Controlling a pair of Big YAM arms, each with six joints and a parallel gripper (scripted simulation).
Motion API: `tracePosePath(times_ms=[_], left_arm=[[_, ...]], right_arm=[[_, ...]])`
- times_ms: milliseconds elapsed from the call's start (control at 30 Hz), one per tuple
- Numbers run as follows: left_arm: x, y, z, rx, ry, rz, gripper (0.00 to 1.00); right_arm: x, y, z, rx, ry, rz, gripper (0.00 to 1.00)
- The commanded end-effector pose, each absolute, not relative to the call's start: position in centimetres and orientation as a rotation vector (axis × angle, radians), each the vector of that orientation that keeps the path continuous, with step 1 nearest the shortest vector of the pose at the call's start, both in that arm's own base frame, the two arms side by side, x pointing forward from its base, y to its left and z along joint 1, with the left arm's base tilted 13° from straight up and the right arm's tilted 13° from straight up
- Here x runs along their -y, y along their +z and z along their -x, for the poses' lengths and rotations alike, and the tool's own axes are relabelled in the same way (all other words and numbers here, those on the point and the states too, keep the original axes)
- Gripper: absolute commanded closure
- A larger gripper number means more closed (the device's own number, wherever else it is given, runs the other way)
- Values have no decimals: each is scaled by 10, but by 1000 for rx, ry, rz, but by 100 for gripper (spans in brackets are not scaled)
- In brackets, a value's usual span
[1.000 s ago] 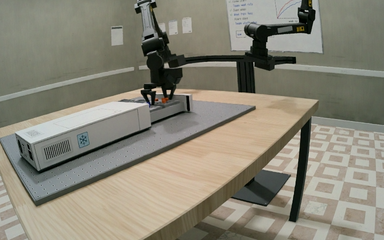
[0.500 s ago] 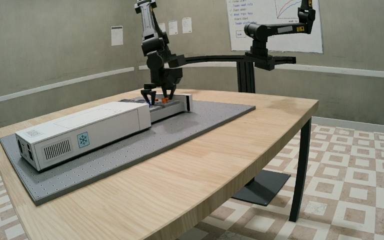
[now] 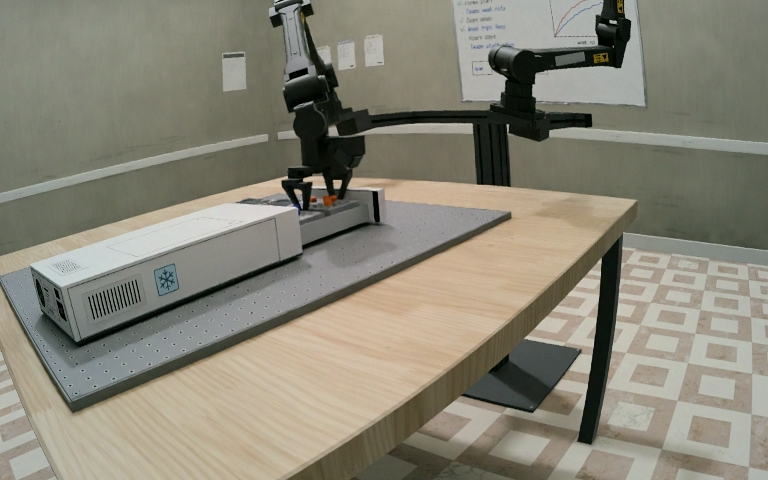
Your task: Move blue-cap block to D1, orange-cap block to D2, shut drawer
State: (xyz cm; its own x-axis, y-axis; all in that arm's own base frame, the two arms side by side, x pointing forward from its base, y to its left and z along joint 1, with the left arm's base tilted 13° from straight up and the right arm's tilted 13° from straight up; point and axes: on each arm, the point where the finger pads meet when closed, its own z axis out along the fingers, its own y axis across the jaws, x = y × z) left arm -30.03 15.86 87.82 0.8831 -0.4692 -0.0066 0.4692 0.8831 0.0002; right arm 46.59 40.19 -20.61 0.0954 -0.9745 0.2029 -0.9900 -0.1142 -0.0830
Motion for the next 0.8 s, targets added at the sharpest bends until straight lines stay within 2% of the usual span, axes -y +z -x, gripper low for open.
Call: tracePosePath(times_ms=[0, 200, 267, 767], left_arm=[[-148, 886, 279, -41, -490, -12, 100], [-148, 886, 279, -41, -490, -12, 100], [-148, 886, 279, -41, -490, -12, 100], [-148, 886, 279, -41, -490, -12, 100]], right_arm=[[-424, -211, -471, 2040, 326, -2310, 0], [-422, -211, -473, 2046, 325, -2305, 8], [-422, -211, -473, 2046, 325, -2305, 8], [-419, -211, -475, 2052, 324, -2297, 33]])
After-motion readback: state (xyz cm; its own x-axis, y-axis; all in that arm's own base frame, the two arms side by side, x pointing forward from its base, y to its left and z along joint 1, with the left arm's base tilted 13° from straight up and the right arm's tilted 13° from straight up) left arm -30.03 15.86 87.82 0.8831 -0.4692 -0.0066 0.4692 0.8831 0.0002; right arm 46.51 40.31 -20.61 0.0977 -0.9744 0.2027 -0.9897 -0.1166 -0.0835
